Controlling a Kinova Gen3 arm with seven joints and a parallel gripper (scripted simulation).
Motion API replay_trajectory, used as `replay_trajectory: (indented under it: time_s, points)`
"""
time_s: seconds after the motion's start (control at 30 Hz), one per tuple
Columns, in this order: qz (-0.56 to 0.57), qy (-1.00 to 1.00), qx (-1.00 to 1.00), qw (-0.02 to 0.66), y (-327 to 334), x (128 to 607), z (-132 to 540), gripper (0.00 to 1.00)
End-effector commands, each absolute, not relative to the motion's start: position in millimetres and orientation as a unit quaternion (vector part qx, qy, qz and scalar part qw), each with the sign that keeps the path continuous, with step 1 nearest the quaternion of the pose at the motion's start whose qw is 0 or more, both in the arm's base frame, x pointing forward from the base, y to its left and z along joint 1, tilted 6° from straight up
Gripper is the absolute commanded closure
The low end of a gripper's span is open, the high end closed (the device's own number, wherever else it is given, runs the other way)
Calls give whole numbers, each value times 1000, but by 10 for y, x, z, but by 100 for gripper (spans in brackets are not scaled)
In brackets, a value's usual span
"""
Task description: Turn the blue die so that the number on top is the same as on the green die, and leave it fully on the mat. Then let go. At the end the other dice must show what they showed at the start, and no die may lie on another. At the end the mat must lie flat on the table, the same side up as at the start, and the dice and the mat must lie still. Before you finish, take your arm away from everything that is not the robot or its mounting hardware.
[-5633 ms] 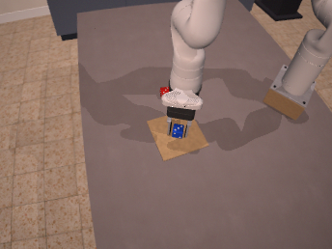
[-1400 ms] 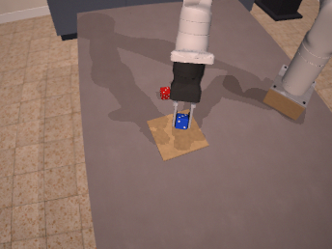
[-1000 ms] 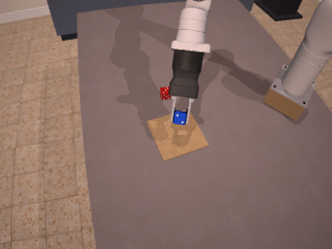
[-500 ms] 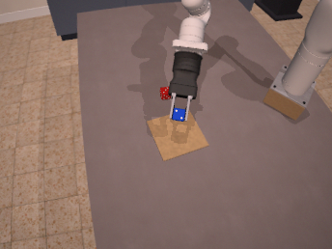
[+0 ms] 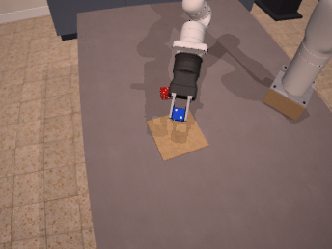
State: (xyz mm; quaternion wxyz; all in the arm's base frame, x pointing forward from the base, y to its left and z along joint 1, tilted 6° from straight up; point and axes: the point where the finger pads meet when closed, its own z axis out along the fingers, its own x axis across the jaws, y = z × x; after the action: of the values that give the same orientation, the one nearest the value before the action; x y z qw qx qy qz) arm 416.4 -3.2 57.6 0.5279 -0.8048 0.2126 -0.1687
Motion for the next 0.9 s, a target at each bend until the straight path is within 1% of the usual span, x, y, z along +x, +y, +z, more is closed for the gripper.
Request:
replay_trajectory:
  time_s: [0.0, 0.37, 0.87]
  points:
    - [-171, 207, -805, 530, -33, 4155, 588, 43]
    - [-166, 206, -805, 531, -23, 4168, 435, 43]
    - [-166, 206, -805, 531, 7, 4207, -46, 43]
